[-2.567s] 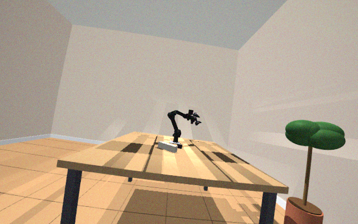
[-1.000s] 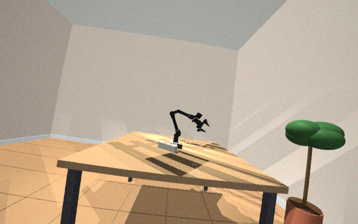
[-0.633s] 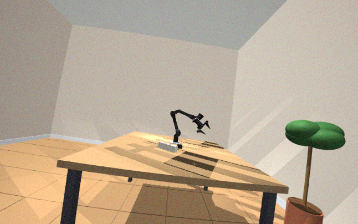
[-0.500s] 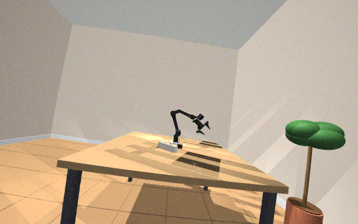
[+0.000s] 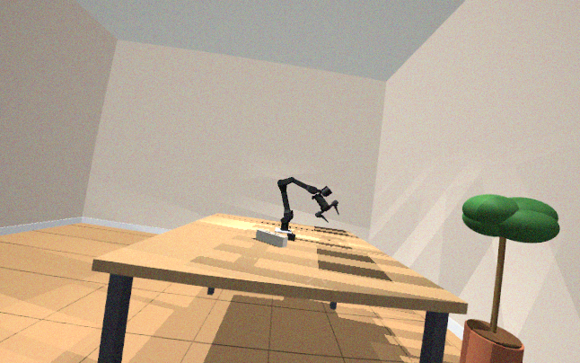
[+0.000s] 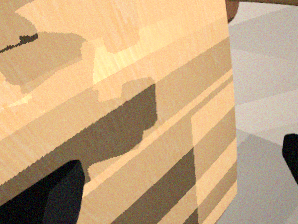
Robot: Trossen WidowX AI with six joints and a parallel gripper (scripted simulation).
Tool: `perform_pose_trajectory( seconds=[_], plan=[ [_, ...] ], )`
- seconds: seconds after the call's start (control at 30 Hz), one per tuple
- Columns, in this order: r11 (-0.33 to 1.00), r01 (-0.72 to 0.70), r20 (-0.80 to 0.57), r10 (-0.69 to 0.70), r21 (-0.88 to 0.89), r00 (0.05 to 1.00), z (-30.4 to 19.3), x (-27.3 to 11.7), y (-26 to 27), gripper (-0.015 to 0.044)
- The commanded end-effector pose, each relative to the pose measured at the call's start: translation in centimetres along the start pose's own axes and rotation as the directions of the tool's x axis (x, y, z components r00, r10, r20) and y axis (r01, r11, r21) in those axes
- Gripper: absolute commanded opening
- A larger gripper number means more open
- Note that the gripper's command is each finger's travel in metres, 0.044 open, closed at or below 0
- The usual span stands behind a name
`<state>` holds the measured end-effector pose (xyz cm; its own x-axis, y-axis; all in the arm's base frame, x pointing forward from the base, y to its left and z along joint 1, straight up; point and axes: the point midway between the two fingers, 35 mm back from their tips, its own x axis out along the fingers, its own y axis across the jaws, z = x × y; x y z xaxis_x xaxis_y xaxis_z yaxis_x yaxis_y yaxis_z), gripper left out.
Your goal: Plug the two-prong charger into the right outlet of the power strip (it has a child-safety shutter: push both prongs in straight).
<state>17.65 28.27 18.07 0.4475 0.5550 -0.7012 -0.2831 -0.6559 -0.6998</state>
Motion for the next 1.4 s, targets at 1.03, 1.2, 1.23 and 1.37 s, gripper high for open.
perform_pose_trajectory(
  seconds=[1.03,1.2,1.23,1.37],
  plan=[
    [0.77,-0.256,-0.131,0.401,0.584,0.907,-11.8,0.2,8.9,0.044],
    [0.706,-0.266,-0.128,0.451,0.656,0.883,-13.1,-0.3,10.4,0.044],
    [0.693,-0.267,-0.127,0.461,0.67,0.878,-13.3,-0.4,10.7,0.044],
    [0.636,-0.269,-0.12,0.5,0.723,0.858,-14.2,-0.8,11.9,0.044]
  ],
)
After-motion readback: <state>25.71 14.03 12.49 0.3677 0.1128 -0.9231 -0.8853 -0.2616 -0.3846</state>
